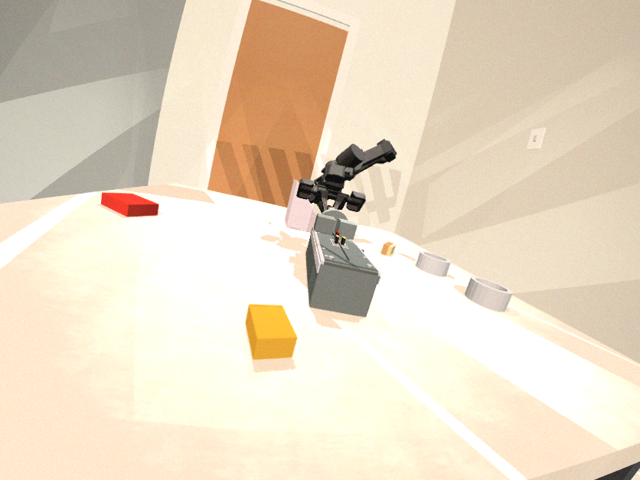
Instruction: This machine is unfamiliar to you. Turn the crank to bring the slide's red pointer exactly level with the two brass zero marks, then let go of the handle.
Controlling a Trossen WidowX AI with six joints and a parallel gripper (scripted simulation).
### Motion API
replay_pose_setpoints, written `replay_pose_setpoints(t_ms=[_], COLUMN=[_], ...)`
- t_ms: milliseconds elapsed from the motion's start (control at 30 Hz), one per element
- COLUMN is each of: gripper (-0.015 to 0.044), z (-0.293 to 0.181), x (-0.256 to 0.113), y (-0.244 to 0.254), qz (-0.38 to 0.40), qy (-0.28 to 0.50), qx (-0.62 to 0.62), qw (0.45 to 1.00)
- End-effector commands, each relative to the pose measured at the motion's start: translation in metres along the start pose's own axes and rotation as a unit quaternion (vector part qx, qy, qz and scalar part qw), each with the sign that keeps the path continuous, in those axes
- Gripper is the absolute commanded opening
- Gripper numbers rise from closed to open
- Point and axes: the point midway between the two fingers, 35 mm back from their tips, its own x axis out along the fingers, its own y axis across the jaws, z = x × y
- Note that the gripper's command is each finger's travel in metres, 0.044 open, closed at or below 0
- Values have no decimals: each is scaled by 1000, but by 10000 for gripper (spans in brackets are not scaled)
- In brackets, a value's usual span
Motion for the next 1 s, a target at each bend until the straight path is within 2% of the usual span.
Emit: replay_pose_setpoints(t_ms=[0,533,967], gripper=[26,440,440], z=[0,0,32], x=[0,0,-31], y=[0,0,0], qz=[0,0,-1], qy=[0,0,1], qx=[0,0,-1], qw=[1000,1000,1000])
